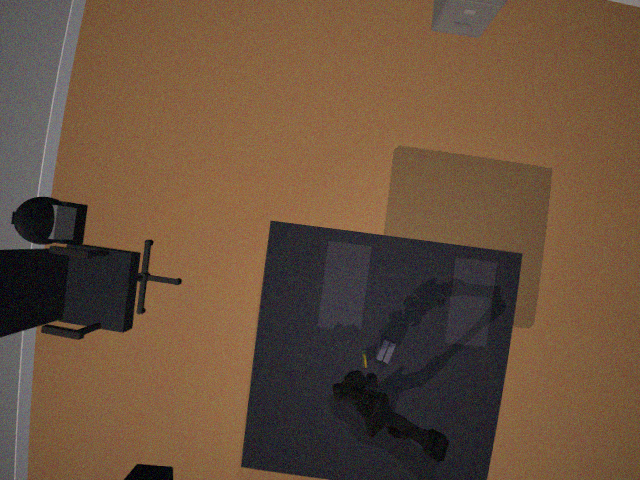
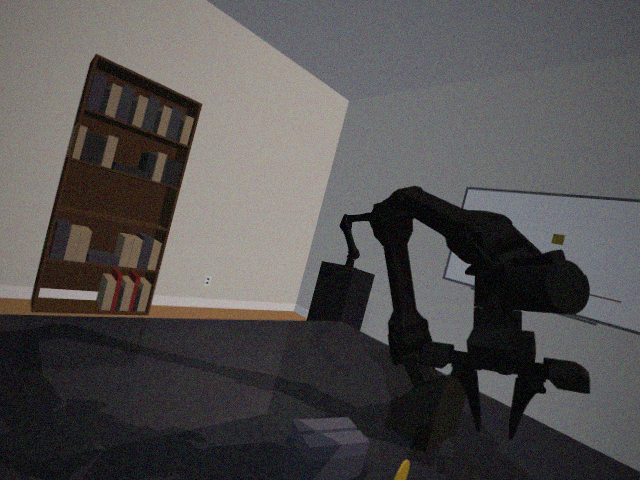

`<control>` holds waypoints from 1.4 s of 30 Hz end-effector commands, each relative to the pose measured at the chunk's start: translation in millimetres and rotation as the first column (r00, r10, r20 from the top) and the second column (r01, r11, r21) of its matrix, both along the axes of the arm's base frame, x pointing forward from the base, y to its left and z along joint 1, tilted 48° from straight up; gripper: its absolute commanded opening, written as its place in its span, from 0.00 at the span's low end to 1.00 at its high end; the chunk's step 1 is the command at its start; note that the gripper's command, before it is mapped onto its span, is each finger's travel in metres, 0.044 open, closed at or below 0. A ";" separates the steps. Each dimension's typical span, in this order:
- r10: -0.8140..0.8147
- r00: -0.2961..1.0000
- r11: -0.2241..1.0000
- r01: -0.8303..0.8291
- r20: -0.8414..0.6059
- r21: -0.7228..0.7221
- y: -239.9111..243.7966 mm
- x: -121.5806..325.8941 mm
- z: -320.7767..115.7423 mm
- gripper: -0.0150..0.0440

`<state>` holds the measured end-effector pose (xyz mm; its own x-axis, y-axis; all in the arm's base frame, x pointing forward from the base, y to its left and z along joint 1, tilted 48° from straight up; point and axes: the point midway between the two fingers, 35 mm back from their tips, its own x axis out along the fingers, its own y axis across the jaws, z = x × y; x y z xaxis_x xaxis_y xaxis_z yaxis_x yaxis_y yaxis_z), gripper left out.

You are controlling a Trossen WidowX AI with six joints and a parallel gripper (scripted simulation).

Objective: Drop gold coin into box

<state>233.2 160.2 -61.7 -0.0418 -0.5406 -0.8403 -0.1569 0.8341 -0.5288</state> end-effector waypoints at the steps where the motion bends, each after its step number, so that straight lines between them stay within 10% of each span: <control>1: -0.069 0.997 0.982 0.072 0.021 -0.176 -58.2 -0.6 29.9 0.53; 42: -0.088 0.996 0.966 0.093 0.029 -0.241 -136.4 4.5 -10.9 0.53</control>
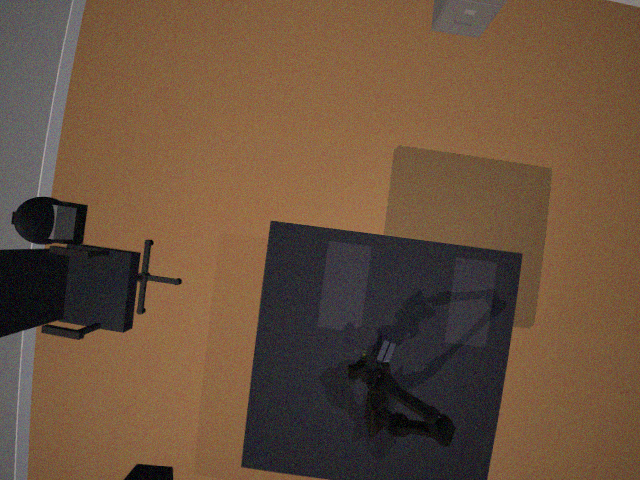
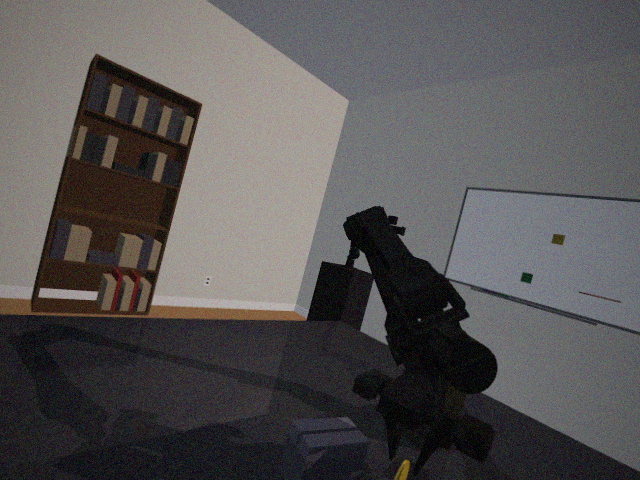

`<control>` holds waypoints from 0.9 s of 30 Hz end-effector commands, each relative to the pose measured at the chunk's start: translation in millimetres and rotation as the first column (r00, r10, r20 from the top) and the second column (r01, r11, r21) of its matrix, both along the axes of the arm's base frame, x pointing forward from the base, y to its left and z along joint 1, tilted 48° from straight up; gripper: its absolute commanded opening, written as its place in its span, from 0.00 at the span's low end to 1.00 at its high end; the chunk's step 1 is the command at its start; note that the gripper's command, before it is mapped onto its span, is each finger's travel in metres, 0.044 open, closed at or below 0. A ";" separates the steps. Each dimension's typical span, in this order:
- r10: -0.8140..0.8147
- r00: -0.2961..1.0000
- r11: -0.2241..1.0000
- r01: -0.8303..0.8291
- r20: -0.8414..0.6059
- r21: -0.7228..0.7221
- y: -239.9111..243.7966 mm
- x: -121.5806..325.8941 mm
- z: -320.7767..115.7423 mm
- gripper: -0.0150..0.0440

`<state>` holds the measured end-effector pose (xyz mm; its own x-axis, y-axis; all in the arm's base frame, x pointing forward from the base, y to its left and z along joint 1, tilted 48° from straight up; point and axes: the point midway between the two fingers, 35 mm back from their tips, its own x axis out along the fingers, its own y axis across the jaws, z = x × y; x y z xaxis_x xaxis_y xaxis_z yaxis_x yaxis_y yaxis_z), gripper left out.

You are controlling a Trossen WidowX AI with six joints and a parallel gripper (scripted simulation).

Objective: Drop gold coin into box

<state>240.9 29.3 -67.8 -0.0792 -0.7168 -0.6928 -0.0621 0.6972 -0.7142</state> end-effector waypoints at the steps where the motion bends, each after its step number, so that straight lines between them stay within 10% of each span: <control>1: 0.004 1.000 1.000 -0.004 -0.014 -0.008 -6.7 -3.3 -5.9 0.53; 27: 0.003 1.000 1.000 -0.003 -0.014 -0.012 -37.2 -9.4 -32.8 0.53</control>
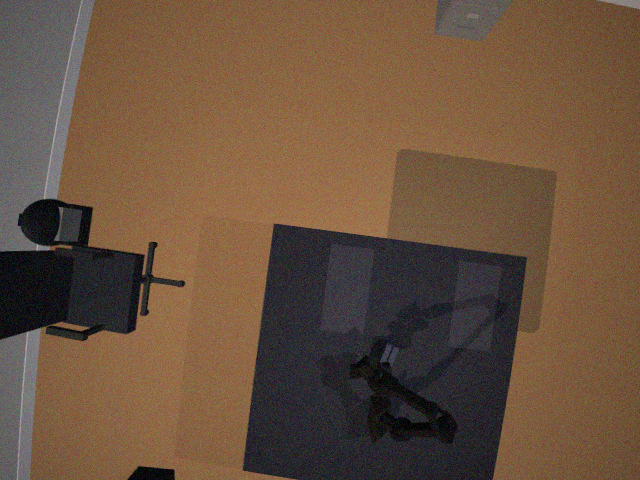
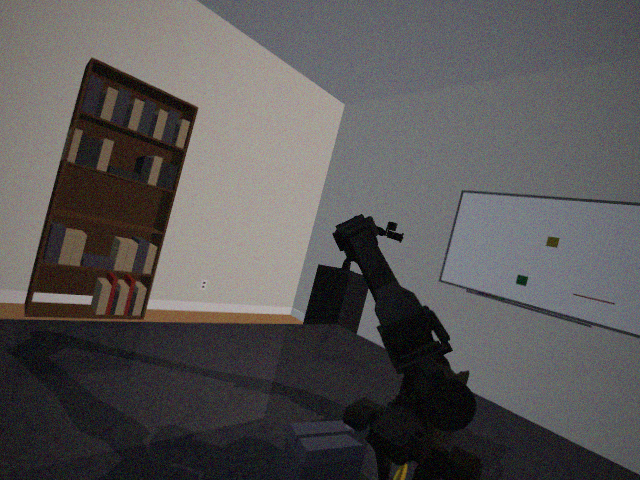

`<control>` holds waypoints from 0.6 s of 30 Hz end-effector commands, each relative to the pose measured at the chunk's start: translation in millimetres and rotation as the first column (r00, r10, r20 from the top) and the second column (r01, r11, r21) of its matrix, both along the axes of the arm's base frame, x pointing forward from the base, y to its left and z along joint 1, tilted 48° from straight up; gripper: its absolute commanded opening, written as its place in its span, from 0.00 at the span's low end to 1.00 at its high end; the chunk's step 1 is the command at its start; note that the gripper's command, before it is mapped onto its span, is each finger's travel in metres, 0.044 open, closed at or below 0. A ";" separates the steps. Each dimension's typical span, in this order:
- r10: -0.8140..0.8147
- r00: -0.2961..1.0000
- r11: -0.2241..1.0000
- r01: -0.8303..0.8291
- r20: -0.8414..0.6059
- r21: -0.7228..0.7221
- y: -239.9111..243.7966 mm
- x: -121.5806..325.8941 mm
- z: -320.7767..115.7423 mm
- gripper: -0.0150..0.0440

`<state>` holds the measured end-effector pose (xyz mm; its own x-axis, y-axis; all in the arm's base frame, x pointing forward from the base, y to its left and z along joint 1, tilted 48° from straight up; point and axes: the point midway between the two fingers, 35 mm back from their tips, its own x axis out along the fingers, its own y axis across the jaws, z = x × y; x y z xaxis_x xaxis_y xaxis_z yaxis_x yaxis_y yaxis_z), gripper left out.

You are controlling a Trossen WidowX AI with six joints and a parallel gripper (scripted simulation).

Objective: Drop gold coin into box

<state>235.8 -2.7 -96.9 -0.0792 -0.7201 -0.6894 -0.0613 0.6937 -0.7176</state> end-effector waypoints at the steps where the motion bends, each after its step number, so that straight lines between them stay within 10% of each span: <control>1: 0.004 1.000 1.000 -0.004 -0.015 -0.007 -5.7 -4.5 -4.2 0.53; 8: 0.004 1.000 1.000 -0.004 -0.015 -0.008 -5.9 -4.5 -4.3 0.26; 18: 0.005 1.000 1.000 -0.005 -0.015 -0.007 -5.7 -4.2 -4.1 0.25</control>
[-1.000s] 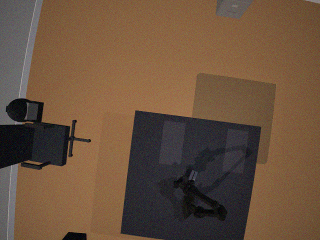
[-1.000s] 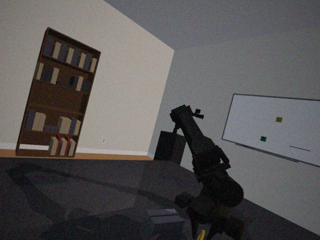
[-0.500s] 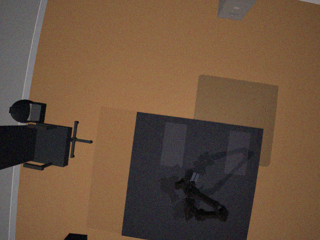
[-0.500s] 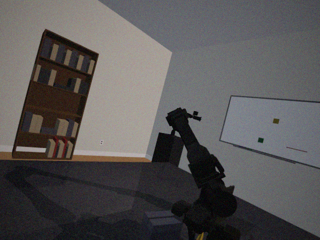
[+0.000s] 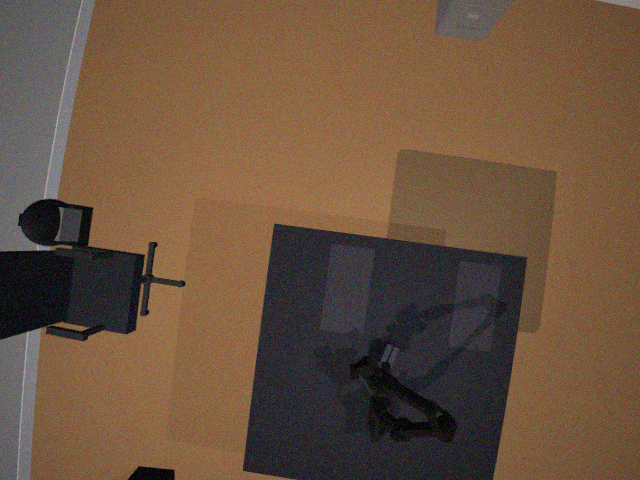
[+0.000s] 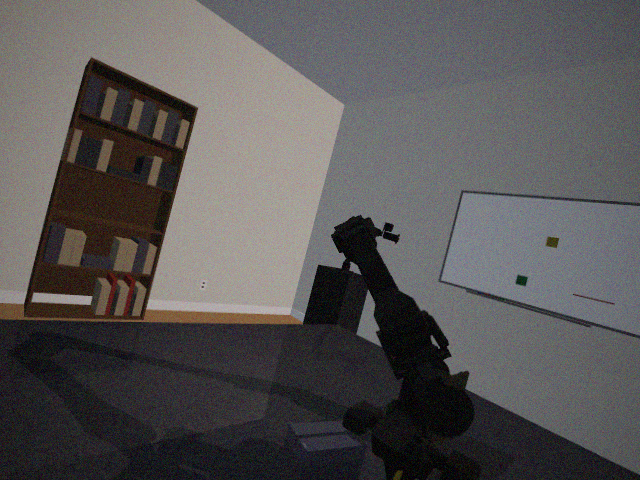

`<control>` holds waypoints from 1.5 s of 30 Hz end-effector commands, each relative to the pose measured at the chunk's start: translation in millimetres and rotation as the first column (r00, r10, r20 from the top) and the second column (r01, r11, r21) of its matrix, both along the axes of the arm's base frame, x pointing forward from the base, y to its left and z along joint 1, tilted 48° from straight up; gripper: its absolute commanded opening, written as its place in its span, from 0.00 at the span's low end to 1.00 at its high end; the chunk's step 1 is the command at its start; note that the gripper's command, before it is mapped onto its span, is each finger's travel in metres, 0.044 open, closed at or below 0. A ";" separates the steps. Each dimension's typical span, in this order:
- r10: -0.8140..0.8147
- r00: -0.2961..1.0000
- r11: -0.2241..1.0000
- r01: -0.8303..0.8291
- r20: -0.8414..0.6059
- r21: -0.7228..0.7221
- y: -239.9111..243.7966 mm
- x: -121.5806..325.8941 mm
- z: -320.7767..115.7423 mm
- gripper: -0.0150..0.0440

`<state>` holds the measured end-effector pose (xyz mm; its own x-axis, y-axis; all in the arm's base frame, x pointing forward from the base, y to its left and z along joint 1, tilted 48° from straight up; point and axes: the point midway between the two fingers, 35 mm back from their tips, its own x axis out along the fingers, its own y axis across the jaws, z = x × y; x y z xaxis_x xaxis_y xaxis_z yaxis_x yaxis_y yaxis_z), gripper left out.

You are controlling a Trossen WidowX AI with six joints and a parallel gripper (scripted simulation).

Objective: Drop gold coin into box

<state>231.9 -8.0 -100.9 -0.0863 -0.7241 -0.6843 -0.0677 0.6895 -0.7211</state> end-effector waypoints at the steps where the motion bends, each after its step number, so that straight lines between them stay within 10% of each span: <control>1: 0.010 1.000 1.000 -0.010 -0.005 -0.001 -0.1 0.6 0.5 0.25; 45: 0.001 1.000 1.000 -0.001 -0.002 0.003 69.8 7.5 64.4 0.25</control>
<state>238.5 58.8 -40.0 -0.0861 -0.7259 -0.6824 -0.0863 0.6878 -0.7207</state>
